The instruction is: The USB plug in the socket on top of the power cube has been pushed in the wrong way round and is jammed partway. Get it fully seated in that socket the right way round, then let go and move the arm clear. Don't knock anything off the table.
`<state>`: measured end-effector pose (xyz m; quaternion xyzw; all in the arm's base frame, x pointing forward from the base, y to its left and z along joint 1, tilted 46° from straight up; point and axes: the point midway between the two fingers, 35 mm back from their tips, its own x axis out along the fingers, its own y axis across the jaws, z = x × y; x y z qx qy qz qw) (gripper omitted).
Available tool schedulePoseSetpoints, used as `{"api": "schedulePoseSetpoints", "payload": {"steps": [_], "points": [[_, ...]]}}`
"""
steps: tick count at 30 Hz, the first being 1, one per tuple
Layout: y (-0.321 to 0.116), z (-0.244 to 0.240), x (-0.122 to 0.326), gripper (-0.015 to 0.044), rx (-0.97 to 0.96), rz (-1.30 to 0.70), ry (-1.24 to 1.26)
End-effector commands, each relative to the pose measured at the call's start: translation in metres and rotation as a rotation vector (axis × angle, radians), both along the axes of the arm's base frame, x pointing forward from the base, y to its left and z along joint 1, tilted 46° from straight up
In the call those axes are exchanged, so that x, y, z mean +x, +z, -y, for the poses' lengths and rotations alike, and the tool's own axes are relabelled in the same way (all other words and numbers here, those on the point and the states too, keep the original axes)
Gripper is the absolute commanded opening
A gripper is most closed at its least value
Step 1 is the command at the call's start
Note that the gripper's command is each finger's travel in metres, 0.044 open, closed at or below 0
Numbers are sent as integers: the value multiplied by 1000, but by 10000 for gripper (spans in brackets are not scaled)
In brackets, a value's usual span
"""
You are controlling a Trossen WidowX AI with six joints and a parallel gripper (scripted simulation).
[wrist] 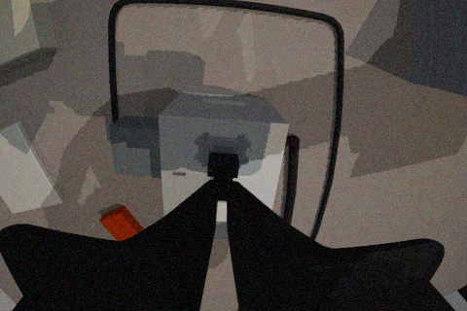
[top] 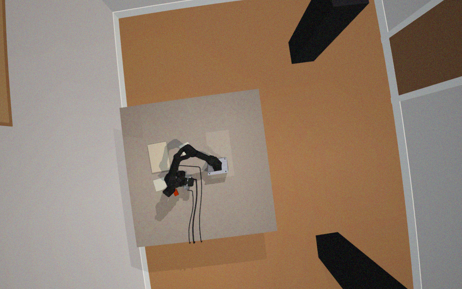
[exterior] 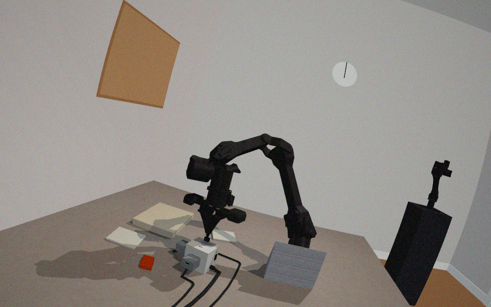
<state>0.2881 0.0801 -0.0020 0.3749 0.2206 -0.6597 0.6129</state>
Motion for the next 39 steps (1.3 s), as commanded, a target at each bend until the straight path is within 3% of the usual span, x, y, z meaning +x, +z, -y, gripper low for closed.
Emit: {"api": "schedulePoseSetpoints", "payload": {"steps": [1,39], "points": [[0,1,0,0,-3,-1,6],[-4,4,0,0,-3,-1,6]]}}
